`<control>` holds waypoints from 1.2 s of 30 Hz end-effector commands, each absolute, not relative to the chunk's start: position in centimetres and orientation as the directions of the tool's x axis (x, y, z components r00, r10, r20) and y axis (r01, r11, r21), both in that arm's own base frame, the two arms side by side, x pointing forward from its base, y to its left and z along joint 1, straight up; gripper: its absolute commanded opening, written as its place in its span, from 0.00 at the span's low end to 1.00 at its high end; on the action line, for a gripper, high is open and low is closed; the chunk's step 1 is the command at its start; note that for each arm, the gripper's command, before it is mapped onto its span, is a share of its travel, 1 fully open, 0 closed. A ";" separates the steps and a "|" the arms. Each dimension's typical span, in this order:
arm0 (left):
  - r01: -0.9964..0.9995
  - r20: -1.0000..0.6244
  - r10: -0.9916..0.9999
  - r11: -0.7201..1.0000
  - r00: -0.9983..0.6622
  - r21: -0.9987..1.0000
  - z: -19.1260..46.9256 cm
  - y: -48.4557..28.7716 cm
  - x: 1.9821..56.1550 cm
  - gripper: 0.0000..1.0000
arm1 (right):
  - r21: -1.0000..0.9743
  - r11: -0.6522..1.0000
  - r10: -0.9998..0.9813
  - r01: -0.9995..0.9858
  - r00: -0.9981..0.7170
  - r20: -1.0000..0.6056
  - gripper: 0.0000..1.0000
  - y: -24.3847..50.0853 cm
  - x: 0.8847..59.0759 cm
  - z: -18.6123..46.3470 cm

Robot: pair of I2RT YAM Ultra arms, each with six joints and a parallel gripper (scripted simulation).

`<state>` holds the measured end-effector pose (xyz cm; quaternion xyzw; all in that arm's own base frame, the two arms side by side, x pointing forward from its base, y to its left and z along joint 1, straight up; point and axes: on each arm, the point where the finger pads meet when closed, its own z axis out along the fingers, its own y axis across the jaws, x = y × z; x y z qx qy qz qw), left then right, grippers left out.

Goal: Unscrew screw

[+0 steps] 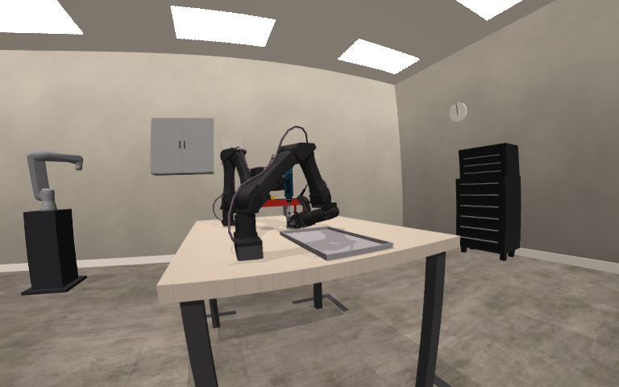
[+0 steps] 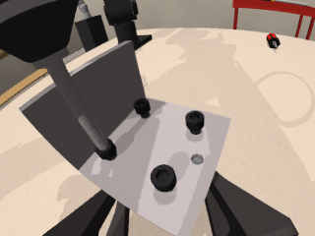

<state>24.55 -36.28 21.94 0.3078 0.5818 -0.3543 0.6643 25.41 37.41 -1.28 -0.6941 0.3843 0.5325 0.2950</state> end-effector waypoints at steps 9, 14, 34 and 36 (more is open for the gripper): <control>0.831 -0.982 -0.164 0.557 0.098 -0.010 23.3 -36.5 24.5 0.42 | -0.023 -0.543 -0.180 -0.840 0.144 -0.973 0.59 38.1 25.6 -0.2; 0.830 -0.982 -0.162 0.557 0.098 -0.009 22.9 -36.4 24.4 0.42 | -0.023 -0.543 -0.180 -0.840 0.144 -0.973 0.59 38.1 25.6 -0.2; 0.831 -0.968 -0.214 0.557 0.131 -0.010 26.0 -36.3 24.3 0.42 | -0.023 -0.543 -0.180 -0.840 0.144 -0.973 0.59 38.1 25.6 -0.2; 0.831 -0.968 -0.214 0.557 0.131 -0.010 26.0 -36.3 24.3 0.42 | -0.023 -0.543 -0.180 -0.840 0.144 -0.973 0.59 38.1 25.6 -0.2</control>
